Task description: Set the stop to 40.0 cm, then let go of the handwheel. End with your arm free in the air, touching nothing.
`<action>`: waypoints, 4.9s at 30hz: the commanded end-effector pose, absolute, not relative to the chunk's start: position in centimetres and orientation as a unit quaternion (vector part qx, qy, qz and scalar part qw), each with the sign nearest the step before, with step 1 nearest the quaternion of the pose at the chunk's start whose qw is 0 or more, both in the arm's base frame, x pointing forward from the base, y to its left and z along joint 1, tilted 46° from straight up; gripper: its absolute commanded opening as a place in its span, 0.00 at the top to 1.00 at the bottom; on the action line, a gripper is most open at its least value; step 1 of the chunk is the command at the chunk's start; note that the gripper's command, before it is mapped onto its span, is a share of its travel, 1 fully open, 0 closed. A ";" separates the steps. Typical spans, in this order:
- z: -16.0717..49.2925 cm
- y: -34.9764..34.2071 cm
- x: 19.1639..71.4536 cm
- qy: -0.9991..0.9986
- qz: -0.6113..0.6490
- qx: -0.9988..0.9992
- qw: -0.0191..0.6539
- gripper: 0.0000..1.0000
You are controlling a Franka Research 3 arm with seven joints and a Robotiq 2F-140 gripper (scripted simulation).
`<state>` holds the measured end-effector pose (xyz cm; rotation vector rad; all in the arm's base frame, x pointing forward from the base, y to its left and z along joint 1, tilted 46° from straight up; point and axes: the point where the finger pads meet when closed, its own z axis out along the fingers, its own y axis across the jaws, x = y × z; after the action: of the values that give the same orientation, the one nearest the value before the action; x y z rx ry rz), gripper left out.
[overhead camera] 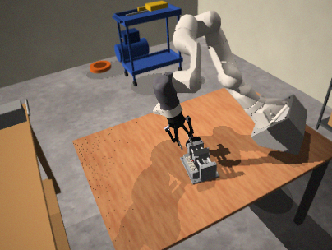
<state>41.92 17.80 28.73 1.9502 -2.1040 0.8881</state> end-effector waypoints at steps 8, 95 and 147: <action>28.8 17.9 42.1 -0.700 0.297 0.645 0.066 0.67; 30.2 13.0 37.9 -0.700 0.297 0.645 0.066 0.67; 30.6 5.4 33.4 -0.700 0.297 0.645 0.066 0.67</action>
<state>32.95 5.69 30.88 1.9401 -2.1202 0.8949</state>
